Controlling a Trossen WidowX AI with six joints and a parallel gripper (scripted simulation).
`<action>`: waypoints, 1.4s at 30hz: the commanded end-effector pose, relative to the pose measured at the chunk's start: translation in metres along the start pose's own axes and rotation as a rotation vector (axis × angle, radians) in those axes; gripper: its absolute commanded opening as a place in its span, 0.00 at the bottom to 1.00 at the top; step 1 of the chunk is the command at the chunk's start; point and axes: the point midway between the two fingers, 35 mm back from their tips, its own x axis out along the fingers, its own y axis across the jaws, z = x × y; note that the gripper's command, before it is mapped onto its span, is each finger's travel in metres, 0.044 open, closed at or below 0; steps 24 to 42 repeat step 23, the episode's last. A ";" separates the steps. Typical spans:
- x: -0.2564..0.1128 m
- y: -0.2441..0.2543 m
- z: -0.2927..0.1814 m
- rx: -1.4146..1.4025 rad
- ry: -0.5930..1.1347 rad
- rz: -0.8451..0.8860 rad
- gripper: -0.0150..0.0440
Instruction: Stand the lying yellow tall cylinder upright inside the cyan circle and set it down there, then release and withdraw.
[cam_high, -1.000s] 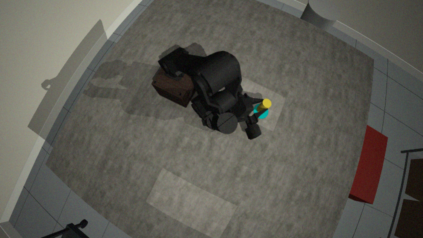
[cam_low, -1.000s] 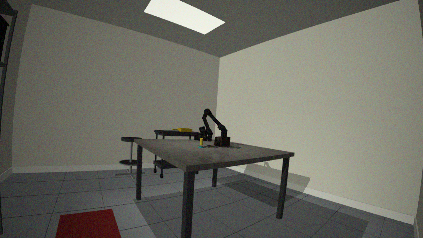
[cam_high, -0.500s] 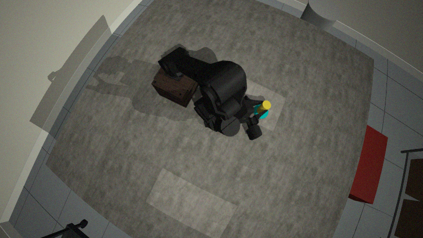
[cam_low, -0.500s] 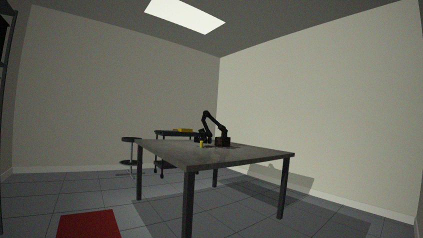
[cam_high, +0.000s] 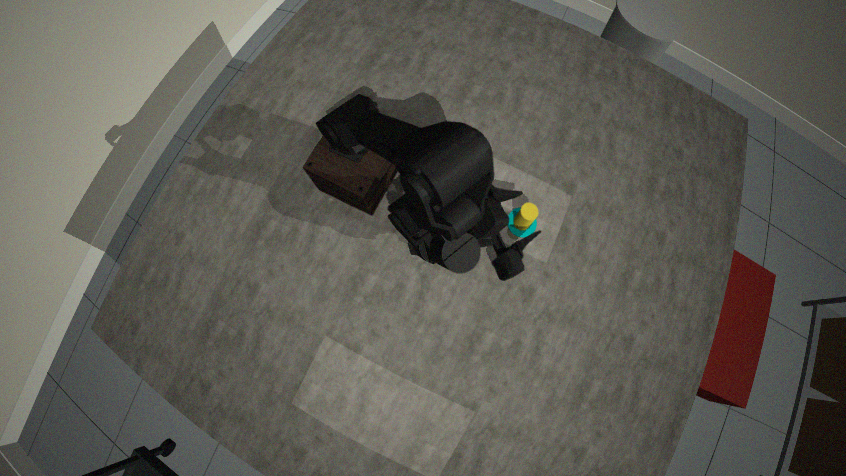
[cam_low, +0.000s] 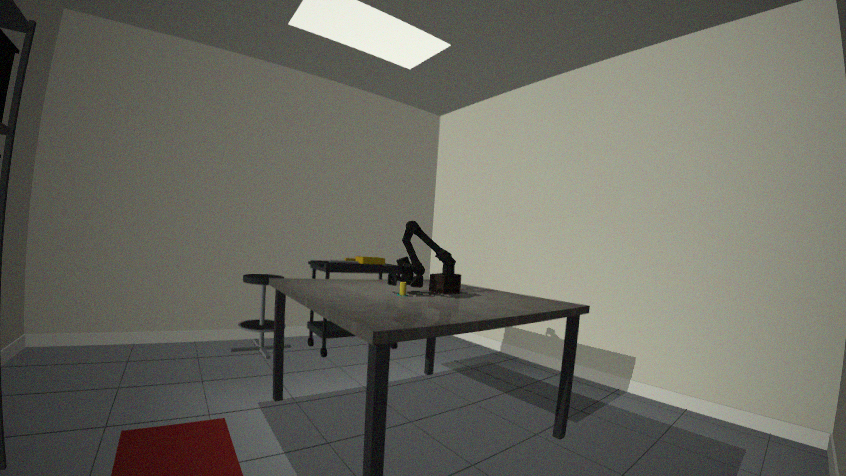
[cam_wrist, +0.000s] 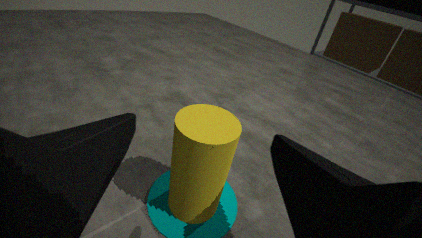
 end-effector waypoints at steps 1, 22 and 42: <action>0.000 -0.001 0.000 -0.007 0.000 -0.002 0.93; -0.021 0.000 0.085 -0.006 -0.082 -0.040 0.93; -0.020 -0.001 0.085 -0.002 -0.078 -0.044 0.93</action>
